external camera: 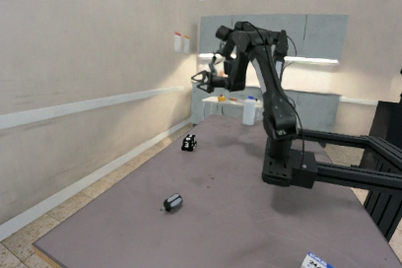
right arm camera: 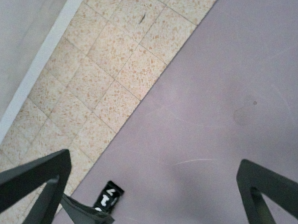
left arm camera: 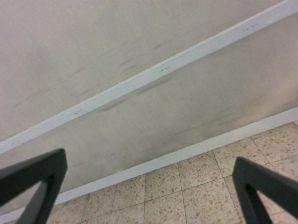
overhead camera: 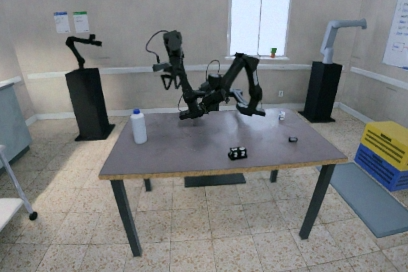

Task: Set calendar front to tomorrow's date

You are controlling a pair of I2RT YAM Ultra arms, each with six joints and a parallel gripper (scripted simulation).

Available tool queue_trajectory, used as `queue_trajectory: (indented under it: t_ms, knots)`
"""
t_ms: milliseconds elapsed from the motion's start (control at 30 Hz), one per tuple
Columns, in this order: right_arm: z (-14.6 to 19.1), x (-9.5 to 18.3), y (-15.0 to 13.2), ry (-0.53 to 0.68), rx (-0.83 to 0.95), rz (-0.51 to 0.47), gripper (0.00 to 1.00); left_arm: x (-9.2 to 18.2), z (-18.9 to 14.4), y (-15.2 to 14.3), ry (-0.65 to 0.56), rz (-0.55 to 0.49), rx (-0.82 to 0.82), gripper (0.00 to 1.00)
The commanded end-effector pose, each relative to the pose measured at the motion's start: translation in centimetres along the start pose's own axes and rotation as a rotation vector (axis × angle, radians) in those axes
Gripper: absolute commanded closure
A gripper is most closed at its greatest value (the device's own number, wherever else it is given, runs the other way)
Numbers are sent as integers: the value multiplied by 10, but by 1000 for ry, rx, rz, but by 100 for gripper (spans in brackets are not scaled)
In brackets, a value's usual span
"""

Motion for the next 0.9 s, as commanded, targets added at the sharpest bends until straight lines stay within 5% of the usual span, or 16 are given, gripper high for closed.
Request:
queue_trajectory:
  t_ms: [0,600,867]
  knots:
    - [1,5,3,15,-5,-16,0,1,2,9,2,-13,22,0]
    - [1,5,2,19,4,-11,0,1,3,9,8,-14,35,0]
    - [-3,-1,-17,69,272,92,0,19,15,-9,35,14,193,0]
Point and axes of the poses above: on each arm, the point where the finger pads meet when closed, its own x axis back along the fingers, its own z axis across the jaws, y = z × x, the point moved 3 cm from there along x, back along the fingers, and after that the axes turned 9 degrees about x, right-handed, at the moved point
